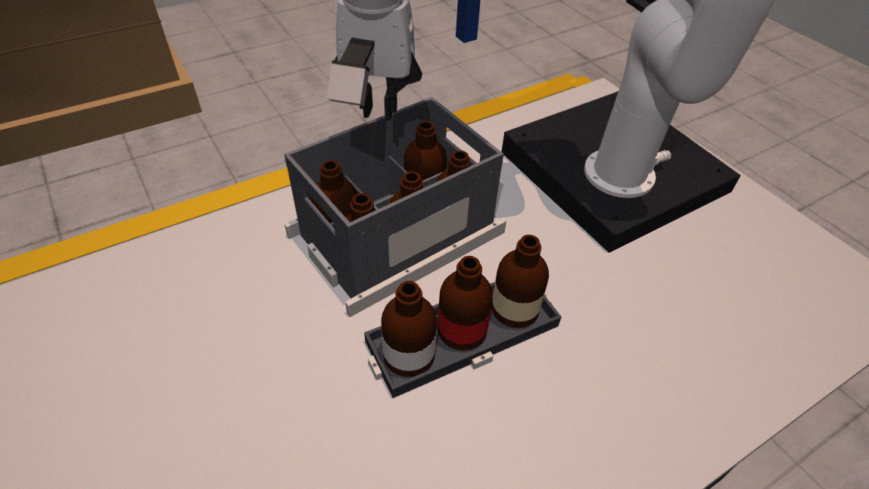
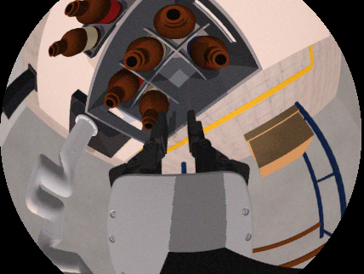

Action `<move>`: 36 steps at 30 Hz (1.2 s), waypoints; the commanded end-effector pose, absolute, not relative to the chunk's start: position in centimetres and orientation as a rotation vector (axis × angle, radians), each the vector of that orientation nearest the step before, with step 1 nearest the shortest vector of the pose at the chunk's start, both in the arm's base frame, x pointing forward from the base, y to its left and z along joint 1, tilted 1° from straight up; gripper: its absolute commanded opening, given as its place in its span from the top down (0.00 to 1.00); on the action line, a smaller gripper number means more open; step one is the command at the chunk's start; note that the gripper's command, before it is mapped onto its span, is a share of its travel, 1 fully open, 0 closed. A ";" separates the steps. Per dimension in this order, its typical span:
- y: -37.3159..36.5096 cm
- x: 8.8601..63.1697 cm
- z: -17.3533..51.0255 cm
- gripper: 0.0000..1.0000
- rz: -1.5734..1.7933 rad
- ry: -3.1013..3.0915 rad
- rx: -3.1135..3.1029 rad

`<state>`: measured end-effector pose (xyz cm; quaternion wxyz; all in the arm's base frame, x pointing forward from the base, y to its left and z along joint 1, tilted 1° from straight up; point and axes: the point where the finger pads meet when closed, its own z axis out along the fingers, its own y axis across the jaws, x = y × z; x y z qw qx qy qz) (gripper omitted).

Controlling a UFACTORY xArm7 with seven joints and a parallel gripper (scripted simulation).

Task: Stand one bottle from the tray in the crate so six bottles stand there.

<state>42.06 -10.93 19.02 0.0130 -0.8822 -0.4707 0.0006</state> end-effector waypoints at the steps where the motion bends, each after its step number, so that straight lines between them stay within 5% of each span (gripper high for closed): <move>1: -11.0 42.2 19.2 1.00 -0.003 -1.468 -2.752; 27: -10.6 42.3 19.2 1.00 -0.003 -1.465 -2.753; 36: 1.4 42.6 19.5 1.00 -0.004 -1.287 -2.840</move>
